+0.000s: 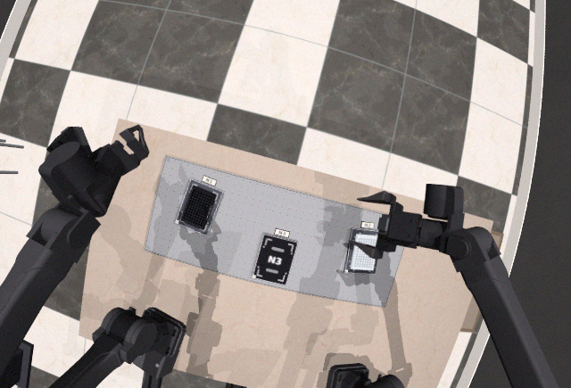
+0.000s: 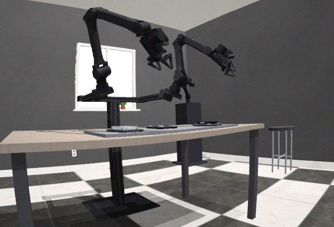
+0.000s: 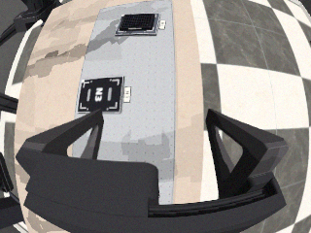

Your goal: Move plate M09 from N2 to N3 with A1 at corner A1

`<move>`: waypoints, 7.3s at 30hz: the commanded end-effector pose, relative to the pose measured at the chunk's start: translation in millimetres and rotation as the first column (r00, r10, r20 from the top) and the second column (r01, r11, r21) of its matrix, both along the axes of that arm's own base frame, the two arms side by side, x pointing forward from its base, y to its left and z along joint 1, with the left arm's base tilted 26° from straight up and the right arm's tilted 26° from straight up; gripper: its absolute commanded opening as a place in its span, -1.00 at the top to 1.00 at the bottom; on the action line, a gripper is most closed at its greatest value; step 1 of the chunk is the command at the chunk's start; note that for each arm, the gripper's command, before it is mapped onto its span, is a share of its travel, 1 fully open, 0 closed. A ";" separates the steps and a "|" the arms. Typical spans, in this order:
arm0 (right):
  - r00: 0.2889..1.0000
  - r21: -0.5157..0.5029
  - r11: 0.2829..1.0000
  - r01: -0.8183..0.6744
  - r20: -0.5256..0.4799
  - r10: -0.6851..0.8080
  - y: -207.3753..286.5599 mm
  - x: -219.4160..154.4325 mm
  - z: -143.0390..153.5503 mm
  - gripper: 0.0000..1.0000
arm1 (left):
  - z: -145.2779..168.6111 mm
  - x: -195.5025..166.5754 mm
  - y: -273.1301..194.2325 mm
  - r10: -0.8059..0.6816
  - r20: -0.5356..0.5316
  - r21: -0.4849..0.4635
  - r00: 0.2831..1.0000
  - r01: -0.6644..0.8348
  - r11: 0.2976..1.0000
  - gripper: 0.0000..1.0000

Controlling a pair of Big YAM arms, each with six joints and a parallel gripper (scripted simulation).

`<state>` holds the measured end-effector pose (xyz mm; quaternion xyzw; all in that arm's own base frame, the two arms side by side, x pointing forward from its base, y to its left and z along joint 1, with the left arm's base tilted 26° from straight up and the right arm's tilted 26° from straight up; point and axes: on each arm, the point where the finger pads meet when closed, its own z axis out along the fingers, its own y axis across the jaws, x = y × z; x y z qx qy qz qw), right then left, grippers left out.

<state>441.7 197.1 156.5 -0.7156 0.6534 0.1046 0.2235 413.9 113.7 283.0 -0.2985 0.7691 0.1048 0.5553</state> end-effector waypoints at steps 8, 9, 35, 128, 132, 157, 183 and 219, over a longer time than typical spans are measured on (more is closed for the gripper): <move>1.000 0.007 1.000 -0.004 0.016 0.004 2.5 2.3 6.6 -1.00 | 11.1 2.0 -0.2 0.000 0.024 0.003 1.000 0.000 1.000 -1.00; 1.000 0.007 1.000 -0.004 0.016 0.004 2.5 2.3 6.6 -1.00 | 11.1 2.0 -0.2 0.000 0.024 0.003 1.000 0.000 1.000 -1.00; 0.822 -0.019 0.823 0.568 -0.025 -0.569 -12.1 37.6 -104.9 -1.00 | -162.0 -52.8 -38.1 0.363 0.206 -0.375 0.909 -0.270 0.887 -1.00; -0.510 0.479 -0.878 0.008 -0.753 -0.416 -246.6 -85.6 -194.4 -1.00 | -231.2 -229.6 -527.9 -0.902 -0.431 0.376 -0.022 0.905 -0.202 -1.00; -0.564 0.559 -0.803 0.204 -0.603 -0.563 -231.9 -52.5 -195.2 -1.00 | -231.0 -230.9 -528.7 -0.903 -0.428 0.373 -0.025 0.906 -0.202 -1.00; -0.207 0.193 -0.168 0.967 0.204 -0.957 -232.9 -2.6 -204.0 -1.00 | -240.6 -229.8 -516.6 -0.890 -0.455 0.359 -0.019 0.911 -0.203 -1.00; -0.002 -0.162 -0.032 0.986 0.182 -0.983 -268.2 -39.8 -239.1 -1.00 | -240.6 -229.8 -516.6 -0.890 -0.455 0.359 -0.019 0.911 -0.203 -1.00; -0.009 -0.164 -0.039 0.986 0.178 -0.984 -252.0 -54.2 -202.7 -0.58 | -228.0 -219.7 -522.3 -0.893 -0.451 0.386 -0.006 0.900 -0.201 -1.00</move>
